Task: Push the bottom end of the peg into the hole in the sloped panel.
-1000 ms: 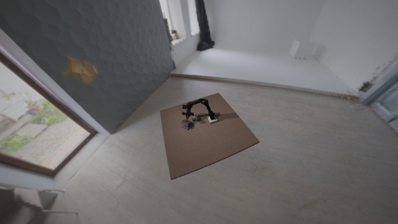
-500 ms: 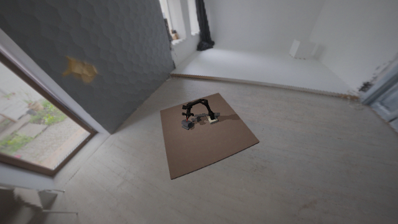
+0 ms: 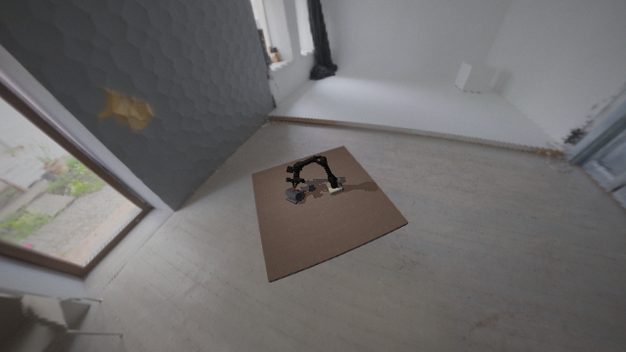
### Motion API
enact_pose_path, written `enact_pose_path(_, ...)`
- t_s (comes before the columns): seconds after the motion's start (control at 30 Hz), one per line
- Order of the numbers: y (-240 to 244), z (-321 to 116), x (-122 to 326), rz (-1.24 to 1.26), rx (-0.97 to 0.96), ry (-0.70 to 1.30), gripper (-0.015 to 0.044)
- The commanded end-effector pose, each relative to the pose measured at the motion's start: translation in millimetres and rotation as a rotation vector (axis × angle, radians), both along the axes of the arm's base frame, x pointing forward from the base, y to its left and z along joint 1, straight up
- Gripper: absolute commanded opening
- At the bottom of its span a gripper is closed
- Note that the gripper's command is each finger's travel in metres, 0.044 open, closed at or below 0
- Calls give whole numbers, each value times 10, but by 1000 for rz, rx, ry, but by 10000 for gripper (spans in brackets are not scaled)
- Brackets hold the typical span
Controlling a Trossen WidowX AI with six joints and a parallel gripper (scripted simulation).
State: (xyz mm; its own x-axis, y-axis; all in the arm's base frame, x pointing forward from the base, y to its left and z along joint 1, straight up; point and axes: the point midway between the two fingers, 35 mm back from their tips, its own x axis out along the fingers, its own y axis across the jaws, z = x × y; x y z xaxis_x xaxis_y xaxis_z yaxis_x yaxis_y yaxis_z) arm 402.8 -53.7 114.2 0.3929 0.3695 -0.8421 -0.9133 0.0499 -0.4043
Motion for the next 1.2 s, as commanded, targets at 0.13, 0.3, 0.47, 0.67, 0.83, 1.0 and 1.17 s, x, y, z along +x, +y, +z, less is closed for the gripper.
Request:
enact_pose_path(0.13,13,-42,22,-5,-2,2,0)
enact_pose_path(0.3,24,-63,33,-5,-2,1,0)
enact_pose_path(0.47,34,-85,43,-5,-1,1,0)
enact_pose_path(0.67,42,-110,51,-5,-1,1,0)
enact_pose_path(0.83,44,-125,54,-5,-1,1,0)
enact_pose_path(1.0,49,-118,49,0,1,0,0)
enact_pose_path(1.17,49,-118,49,0,1,0,0)
